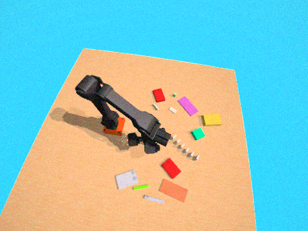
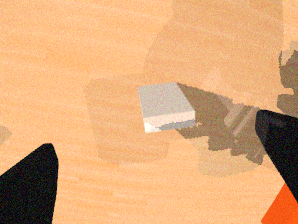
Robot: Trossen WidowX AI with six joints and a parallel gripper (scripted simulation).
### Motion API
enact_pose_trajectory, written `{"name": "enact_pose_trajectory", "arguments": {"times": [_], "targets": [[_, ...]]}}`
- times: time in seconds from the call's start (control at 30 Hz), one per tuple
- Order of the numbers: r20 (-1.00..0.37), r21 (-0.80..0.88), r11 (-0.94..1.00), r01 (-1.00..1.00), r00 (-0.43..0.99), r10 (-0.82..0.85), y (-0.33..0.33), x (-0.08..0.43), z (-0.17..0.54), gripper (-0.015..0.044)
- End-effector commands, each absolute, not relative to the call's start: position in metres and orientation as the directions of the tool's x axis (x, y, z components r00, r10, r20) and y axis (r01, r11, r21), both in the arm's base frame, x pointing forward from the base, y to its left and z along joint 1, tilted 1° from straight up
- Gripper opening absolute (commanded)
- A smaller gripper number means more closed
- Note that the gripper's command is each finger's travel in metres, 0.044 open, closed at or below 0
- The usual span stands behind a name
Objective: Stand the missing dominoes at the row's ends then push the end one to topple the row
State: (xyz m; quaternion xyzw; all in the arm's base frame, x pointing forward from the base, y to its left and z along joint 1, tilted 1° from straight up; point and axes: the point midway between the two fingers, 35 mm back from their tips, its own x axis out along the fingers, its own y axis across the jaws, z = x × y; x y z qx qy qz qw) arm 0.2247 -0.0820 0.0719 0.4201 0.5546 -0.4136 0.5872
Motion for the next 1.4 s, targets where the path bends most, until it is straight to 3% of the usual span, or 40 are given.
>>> {"name": "enact_pose_trajectory", "arguments": {"times": [0.0,0.5,0.93,1.27,1.37], "targets": [[-1.000,0.011,0.301,0.953,0.017,-0.018,-0.081,0.218,0.043,0.0440],[-1.000,0.010,0.302,0.953,0.017,-0.018,-0.081,0.218,0.026,0.0440],[-1.000,0.010,0.302,0.953,0.017,-0.018,-0.081,0.218,0.026,0.0107],[-1.000,0.011,0.302,0.953,0.017,-0.018,-0.081,0.218,0.028,0.0107],[-1.000,0.013,0.302,0.953,0.019,-0.017,-0.083,0.225,0.058,0.0107]]}}
